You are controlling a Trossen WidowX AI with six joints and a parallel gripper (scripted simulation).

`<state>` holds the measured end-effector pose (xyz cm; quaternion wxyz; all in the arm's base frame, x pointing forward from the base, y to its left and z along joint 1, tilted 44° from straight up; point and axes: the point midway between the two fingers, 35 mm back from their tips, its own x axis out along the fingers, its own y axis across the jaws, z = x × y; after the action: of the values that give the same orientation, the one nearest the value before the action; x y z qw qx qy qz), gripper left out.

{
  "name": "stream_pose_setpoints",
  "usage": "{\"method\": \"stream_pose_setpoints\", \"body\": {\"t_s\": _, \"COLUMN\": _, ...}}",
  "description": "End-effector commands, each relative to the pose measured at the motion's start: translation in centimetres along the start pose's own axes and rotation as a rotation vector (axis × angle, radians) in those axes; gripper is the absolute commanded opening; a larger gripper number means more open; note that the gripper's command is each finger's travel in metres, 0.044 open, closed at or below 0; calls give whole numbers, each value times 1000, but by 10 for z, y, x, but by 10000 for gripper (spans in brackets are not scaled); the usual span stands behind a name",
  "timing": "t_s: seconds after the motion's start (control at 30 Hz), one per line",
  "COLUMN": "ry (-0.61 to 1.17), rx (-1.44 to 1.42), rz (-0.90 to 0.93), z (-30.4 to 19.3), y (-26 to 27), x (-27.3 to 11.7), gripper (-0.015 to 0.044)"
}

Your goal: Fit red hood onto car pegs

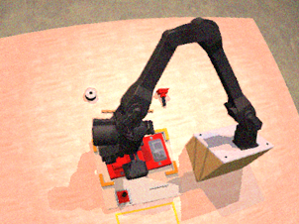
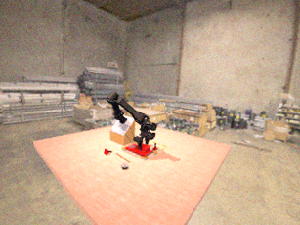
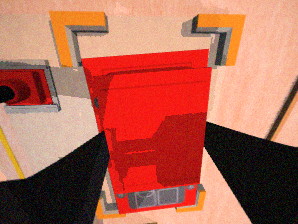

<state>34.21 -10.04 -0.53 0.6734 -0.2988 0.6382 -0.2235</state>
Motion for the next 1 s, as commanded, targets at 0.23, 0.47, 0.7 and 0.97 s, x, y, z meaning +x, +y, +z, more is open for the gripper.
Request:
{"method": "stream_pose_setpoints", "body": {"t_s": 0.23, "ry": -1, "rx": 3, "rz": 0, "z": 1, "y": 0, "x": -5, "gripper": 0}}
{"method": "stream_pose_setpoints", "body": {"t_s": 0.47, "ry": -1, "rx": 3, "rz": 0, "z": 1, "y": 0, "x": -5, "gripper": 0}}
{"method": "stream_pose_setpoints", "body": {"t_s": 0.7, "ry": -1, "rx": 3, "rz": 0, "z": 0, "y": 0, "x": -2, "gripper": 0}}
{"method": "stream_pose_setpoints", "body": {"t_s": 0.97, "ry": -1, "rx": 2, "rz": 0, "z": 0, "y": 0, "x": 1, "gripper": 0}}
